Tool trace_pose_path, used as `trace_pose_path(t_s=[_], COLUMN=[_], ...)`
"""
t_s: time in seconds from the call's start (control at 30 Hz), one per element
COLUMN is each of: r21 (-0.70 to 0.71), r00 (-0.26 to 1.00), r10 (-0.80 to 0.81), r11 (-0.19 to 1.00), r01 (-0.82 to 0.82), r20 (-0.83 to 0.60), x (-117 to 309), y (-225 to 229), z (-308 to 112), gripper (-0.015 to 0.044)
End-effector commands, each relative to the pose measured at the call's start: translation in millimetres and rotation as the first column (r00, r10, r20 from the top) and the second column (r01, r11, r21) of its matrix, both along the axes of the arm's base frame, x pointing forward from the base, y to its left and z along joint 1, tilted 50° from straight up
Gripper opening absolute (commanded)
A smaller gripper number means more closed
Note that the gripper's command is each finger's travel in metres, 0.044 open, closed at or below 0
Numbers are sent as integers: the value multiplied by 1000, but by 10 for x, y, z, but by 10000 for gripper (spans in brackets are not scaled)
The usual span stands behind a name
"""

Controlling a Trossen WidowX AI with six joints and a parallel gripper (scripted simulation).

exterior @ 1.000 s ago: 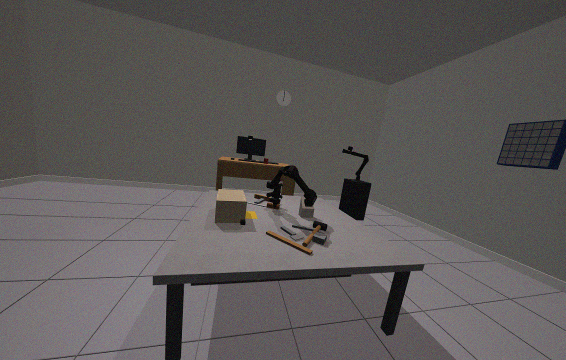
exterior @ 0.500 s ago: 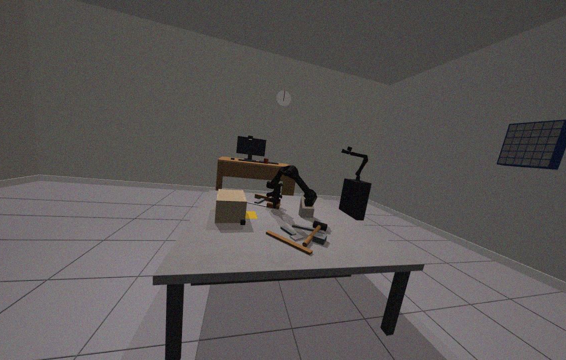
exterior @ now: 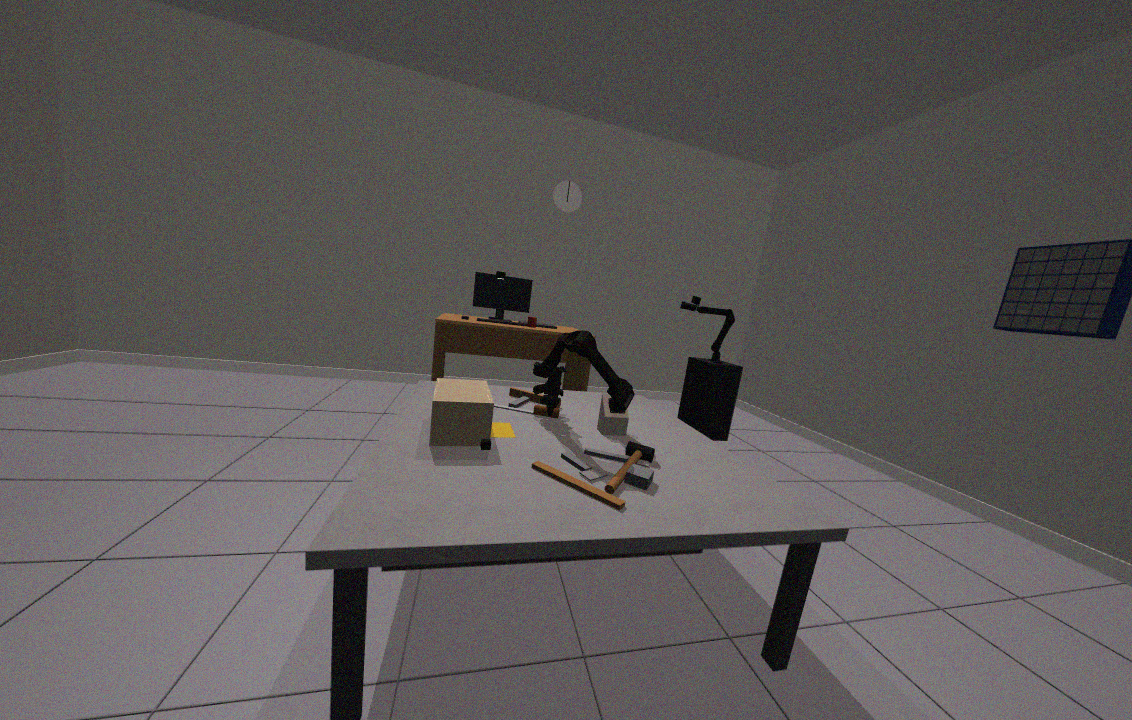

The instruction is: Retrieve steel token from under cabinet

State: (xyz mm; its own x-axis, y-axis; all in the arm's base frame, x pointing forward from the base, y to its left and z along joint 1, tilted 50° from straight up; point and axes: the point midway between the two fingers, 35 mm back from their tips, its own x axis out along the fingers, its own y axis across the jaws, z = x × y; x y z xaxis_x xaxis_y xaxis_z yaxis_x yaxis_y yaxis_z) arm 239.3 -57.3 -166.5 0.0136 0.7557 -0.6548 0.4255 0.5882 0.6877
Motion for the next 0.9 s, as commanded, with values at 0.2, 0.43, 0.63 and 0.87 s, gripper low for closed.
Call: trace_pose_path(t_s=[0.2, 0.43, 0.63, 0.87], r21=[-8, -12, -16, -23], r00=[996, 989, 981, 969], r10=[56, 92, 123, 159], r11=[998, 996, 992, 987], r01=[-55, -91, -122, -157], r20=[72, 113, 149, 189], x=[27, 28, 29, 30], y=[-23, -24, -24, -24], z=[-5, -6, -6, -6], gripper=[0, 0, 0, 0])
